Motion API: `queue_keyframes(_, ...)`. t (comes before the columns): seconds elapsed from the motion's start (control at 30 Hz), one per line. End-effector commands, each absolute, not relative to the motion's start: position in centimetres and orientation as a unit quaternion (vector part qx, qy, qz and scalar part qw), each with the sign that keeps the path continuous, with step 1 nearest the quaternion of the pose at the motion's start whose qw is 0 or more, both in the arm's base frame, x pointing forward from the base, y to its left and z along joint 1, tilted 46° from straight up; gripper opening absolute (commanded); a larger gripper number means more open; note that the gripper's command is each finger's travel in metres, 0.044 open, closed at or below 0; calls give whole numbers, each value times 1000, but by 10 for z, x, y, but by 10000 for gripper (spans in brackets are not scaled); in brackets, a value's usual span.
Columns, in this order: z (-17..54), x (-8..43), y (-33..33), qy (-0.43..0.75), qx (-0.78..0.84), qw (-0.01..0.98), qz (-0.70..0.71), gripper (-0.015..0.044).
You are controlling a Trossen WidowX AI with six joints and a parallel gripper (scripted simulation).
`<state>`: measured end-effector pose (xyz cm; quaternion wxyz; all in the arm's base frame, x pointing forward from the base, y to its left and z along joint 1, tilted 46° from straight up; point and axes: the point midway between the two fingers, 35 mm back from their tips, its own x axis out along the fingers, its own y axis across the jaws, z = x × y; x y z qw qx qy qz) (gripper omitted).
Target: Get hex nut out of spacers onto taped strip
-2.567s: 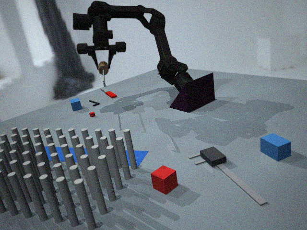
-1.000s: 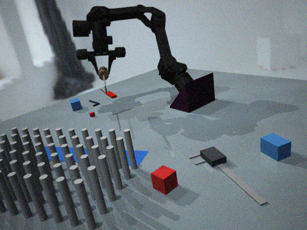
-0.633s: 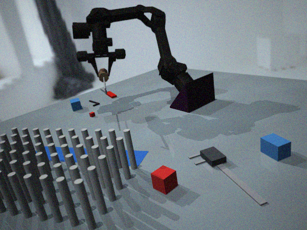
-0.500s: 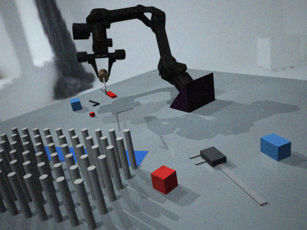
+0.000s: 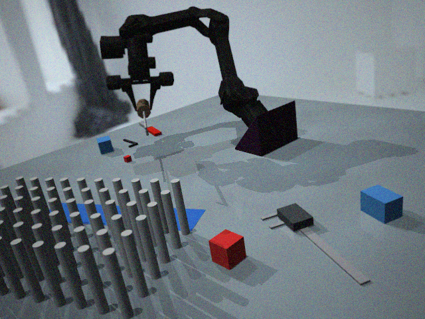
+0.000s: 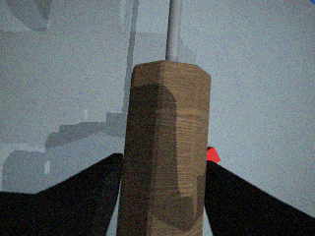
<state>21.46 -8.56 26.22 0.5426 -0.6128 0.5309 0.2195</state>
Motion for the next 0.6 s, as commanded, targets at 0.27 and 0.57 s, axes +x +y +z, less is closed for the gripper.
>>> queue_keyframes(0.27,256,217,-90,528,-612,544,224,0)
queue_keyframes(0.57,252,218,-94,528,-612,545,224,0)
